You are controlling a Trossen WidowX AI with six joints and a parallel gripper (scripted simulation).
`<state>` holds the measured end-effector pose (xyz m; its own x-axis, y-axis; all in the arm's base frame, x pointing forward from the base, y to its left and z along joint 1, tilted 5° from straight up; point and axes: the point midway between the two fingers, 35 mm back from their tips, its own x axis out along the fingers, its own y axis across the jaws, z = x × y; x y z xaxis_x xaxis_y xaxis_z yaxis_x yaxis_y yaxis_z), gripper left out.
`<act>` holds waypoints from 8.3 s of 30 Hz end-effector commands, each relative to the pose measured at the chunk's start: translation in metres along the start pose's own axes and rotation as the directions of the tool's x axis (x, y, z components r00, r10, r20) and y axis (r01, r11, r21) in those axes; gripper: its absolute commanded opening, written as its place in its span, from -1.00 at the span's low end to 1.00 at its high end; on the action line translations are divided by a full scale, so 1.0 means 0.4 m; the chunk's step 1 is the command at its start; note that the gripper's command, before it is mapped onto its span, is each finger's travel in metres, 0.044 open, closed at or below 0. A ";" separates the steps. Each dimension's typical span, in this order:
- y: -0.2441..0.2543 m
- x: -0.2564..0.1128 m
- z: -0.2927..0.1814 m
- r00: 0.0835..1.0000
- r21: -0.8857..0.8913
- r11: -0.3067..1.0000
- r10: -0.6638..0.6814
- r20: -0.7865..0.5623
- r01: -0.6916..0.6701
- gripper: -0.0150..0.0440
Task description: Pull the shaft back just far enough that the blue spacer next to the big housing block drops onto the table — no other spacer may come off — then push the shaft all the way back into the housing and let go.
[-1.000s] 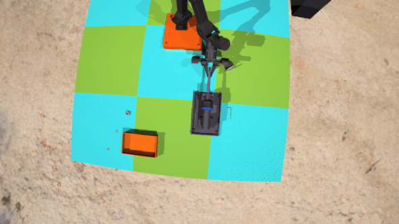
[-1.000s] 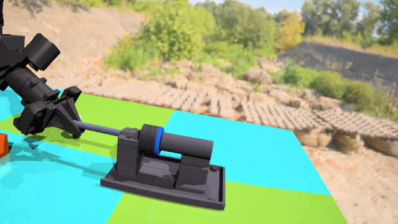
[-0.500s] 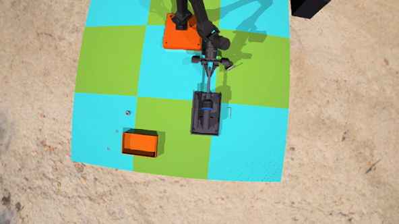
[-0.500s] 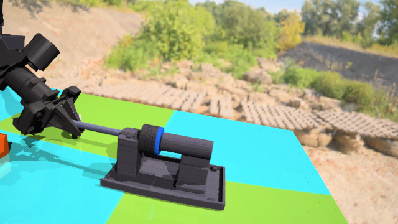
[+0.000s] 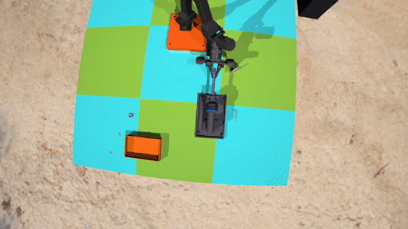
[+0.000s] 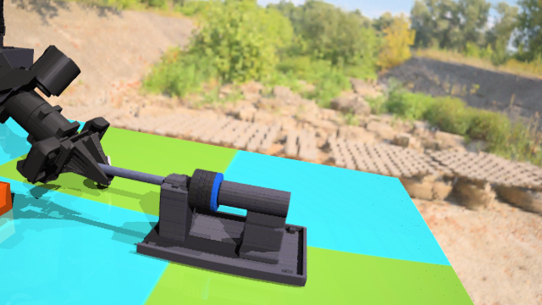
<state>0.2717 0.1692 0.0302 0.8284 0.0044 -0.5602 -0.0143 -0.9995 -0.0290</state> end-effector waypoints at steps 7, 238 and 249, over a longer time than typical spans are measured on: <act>0.001 -0.003 0.004 1.000 0.002 1.000 0.001 0.001 -0.001 -0.49; 0.001 0.033 -0.021 1.000 0.002 1.000 0.001 0.000 -0.001 -0.49; 0.001 0.036 -0.022 1.000 0.002 1.000 0.001 0.000 -0.001 -0.49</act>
<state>0.2871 0.1692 0.0290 0.8267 0.0071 -0.5626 -0.0144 -0.9993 -0.0337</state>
